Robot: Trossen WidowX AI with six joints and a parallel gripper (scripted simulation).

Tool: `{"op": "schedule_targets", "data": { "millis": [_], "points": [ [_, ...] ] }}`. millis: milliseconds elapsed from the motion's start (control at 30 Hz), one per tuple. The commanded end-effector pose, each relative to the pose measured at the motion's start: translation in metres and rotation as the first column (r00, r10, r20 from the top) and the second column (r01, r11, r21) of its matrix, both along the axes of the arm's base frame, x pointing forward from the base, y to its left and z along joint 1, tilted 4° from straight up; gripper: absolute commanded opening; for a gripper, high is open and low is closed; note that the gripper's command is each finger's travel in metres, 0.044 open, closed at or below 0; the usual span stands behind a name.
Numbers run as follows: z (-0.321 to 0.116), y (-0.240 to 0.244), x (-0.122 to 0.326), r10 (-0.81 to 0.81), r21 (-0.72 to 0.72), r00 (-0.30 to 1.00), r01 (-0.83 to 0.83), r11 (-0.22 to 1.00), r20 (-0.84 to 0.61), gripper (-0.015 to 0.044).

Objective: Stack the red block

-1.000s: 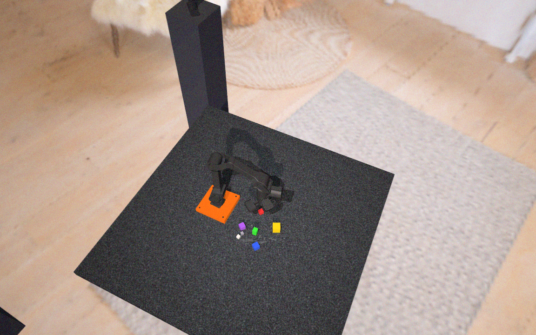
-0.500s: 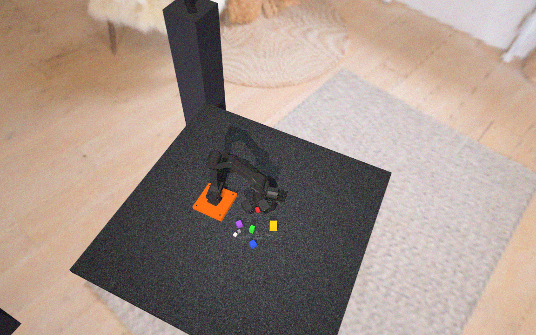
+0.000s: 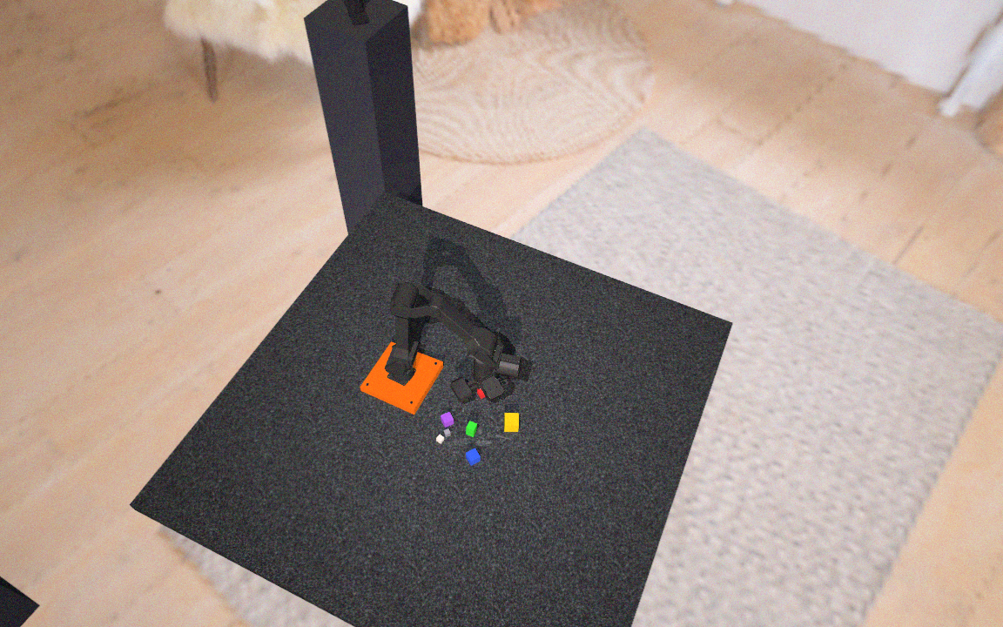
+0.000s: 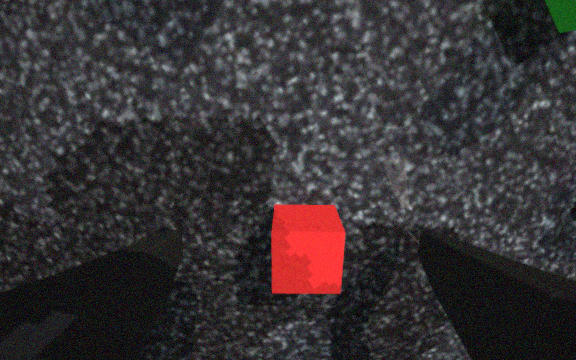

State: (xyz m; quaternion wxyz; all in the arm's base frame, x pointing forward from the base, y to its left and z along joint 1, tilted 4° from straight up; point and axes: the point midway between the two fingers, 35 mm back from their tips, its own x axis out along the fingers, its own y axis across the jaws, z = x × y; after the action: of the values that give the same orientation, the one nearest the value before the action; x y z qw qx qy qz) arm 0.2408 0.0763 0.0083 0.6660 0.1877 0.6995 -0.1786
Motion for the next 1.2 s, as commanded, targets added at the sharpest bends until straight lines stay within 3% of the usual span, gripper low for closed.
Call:
{"op": "schedule_targets", "data": {
  "millis": [0, 300, 733, 967, 1033, 1167],
  "points": [
    [-0.002, -0.001, -0.001, -0.001, -0.004, 1.0, 0.001, 1.0, -0.003, 0.044],
    [-0.001, -0.001, -0.001, -0.001, -0.004, 1.0, 0.001, 1.0, -0.003, 0.044],
    [-0.001, -0.001, -0.001, -0.001, -0.004, 1.0, 0.001, 1.0, -0.003, 0.0099],
    [-0.001, -0.001, -0.001, -0.001, -0.004, 1.0, 0.001, 1.0, -0.003, 0.0052],
    [0.002, -0.001, -0.001, -0.001, -0.004, 1.0, 0.001, 1.0, -0.003, 0.0],
    [0.017, -0.001, 0.0, -0.001, -0.004, 1.0, 0.001, 1.0, -0.002, 0.0]
  ]
}}
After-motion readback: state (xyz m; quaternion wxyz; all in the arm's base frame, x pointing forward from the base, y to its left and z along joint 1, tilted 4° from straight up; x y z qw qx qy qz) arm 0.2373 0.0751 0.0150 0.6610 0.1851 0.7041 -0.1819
